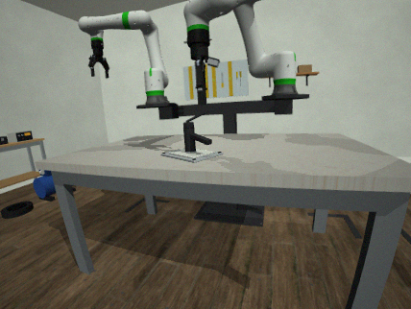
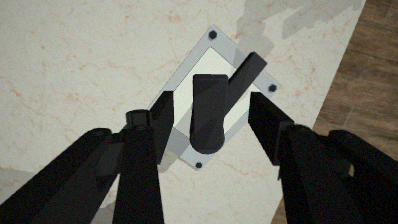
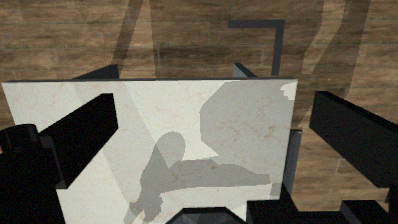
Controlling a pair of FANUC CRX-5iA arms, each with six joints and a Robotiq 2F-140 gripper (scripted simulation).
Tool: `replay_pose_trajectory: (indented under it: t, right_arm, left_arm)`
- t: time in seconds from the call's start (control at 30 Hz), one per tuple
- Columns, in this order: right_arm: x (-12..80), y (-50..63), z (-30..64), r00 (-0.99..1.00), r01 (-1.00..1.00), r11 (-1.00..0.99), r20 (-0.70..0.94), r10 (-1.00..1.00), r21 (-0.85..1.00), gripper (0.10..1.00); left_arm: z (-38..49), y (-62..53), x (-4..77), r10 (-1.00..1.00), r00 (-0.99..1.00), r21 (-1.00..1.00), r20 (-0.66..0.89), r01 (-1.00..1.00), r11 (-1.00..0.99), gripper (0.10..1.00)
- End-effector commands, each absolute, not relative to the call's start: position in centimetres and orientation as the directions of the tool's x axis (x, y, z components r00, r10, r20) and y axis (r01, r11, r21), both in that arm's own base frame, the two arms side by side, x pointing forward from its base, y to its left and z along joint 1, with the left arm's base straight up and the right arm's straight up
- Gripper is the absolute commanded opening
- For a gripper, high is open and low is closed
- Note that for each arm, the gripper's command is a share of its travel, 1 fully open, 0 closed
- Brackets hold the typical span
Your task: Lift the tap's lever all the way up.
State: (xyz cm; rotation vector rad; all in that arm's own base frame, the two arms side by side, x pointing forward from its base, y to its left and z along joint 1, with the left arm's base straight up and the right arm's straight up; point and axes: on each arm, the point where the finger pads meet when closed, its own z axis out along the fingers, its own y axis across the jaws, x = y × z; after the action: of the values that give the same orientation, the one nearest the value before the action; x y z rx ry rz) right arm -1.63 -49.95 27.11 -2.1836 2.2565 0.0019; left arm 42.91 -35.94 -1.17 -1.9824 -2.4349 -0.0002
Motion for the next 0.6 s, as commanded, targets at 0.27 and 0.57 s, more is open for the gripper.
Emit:
replay_pose_trajectory:
  t: [0.27,0.57]
  right_arm:
    - [-1.65,-49.97,27.2,-0.033,-0.999,0.033,0.0,-0.999,0.0,1.0]
    - [-1.65,-49.97,27.2,-0.033,-0.999,0.033,0.0,-0.999,0.0,1.0]
  left_arm:
    - [-0.62,-35.98,42.96,0.979,-0.203,0.0,0.0,0.979,0.203,0.484]
    - [-0.61,-35.98,42.96,0.979,-0.203,0.0,0.0,0.979,0.203,0.099]
